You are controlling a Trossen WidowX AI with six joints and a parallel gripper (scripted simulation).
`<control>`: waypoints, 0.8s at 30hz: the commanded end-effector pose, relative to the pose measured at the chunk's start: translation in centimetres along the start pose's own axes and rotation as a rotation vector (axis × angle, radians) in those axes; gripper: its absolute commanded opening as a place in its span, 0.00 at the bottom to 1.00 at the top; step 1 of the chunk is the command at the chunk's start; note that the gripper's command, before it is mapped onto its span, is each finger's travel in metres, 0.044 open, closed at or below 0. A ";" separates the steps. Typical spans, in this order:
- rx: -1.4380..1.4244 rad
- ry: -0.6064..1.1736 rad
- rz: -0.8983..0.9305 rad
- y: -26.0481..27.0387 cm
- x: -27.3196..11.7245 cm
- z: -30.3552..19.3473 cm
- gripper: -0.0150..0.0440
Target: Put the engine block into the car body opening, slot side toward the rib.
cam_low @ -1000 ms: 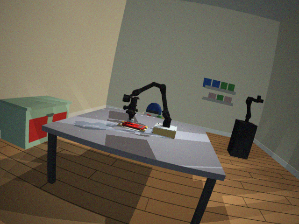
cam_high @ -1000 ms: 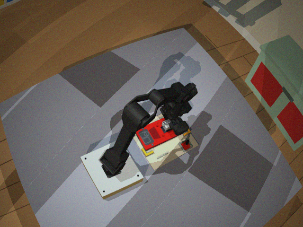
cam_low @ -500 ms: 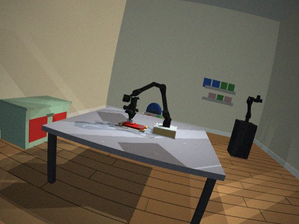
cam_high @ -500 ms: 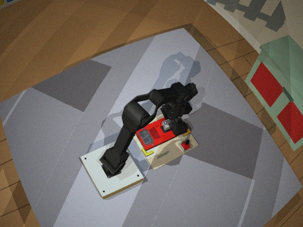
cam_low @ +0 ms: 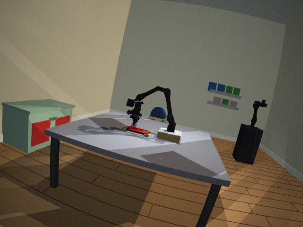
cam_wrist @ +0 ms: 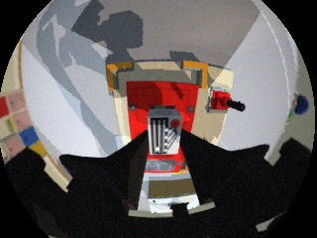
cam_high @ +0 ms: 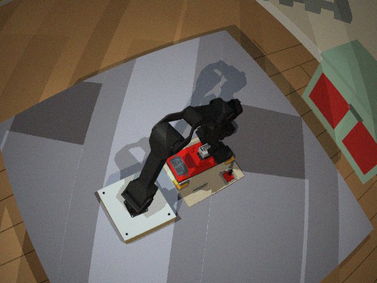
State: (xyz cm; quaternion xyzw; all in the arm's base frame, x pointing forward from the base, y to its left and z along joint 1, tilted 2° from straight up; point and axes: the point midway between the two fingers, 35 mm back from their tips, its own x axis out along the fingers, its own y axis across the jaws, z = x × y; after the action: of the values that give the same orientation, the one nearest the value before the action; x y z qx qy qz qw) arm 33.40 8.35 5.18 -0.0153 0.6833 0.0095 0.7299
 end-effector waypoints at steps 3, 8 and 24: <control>0.058 -0.001 -0.004 -0.1 0.2 0.0 0.52; 0.072 -0.001 -0.004 0.0 0.3 0.0 0.52; 0.043 -0.001 -0.004 0.0 0.7 0.0 0.52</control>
State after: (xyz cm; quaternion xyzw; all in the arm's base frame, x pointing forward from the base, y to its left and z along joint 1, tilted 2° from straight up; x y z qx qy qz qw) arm 33.44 8.36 4.64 0.0012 0.6832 -0.0059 0.7302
